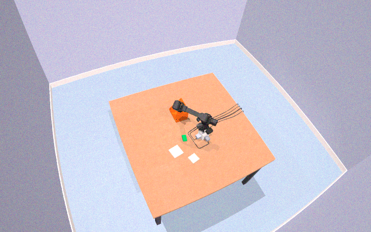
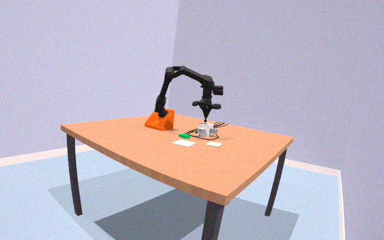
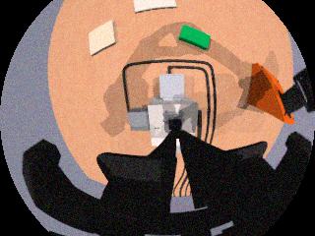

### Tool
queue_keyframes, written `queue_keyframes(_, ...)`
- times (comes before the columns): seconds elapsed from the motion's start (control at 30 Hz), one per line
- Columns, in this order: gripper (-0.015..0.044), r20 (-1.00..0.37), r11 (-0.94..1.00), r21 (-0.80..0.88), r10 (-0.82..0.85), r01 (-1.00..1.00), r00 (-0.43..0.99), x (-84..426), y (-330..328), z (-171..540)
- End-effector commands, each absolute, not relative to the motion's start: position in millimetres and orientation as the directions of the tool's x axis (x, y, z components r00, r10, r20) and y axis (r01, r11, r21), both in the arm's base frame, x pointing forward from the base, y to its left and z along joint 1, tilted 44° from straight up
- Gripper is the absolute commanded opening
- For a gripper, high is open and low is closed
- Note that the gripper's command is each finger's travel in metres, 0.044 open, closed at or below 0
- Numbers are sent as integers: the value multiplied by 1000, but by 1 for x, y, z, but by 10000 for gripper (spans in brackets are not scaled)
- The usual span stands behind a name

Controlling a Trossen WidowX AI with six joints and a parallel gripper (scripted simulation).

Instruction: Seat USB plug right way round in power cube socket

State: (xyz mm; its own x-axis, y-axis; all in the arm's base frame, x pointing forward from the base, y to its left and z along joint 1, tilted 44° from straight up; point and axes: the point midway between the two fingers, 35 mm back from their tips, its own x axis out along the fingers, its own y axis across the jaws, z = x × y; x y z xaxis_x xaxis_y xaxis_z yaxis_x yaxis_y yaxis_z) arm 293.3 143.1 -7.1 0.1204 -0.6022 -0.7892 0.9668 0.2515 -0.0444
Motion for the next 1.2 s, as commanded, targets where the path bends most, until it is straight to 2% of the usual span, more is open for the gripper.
queue_keyframes(0.0, 0, -792, 255, -50, -599, 966, 117, 293, 143, -8)
queue_keyframes(1.17, 0, -792, 255, -50, -599, 966, 117, 293, 140, -11)
